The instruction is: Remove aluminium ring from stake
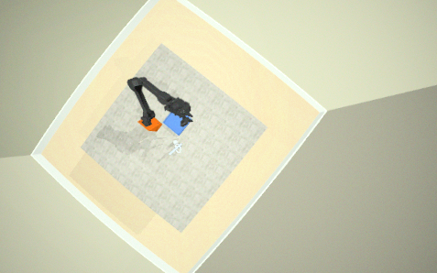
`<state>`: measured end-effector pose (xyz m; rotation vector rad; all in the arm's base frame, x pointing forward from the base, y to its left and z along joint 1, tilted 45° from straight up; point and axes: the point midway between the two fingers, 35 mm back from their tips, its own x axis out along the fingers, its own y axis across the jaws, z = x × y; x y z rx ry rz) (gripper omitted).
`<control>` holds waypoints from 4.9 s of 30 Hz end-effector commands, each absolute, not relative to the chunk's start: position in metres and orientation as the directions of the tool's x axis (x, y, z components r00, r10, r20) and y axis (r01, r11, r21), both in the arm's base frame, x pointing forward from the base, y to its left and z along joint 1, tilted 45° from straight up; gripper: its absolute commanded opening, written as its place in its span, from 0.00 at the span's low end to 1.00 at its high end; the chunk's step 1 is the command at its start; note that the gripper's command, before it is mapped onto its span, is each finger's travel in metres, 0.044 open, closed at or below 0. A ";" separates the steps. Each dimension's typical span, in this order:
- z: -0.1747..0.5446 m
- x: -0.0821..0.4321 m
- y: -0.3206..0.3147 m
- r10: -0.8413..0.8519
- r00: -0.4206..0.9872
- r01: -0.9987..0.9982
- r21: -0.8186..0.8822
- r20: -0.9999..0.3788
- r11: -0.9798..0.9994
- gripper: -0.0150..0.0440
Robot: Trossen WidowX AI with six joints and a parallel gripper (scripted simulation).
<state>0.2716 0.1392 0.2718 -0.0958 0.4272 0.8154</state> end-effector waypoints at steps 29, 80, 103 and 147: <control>0.031 0.267 0.069 0.586 0.468 -0.067 0.634 -0.662 0.770 0.59; -0.038 0.259 0.081 0.575 0.439 0.157 0.689 -0.690 0.707 0.59; -0.035 0.259 0.079 0.578 0.442 0.148 0.692 -0.686 0.707 0.34; -0.017 0.268 0.062 0.576 0.347 0.164 0.653 -0.740 0.740 0.25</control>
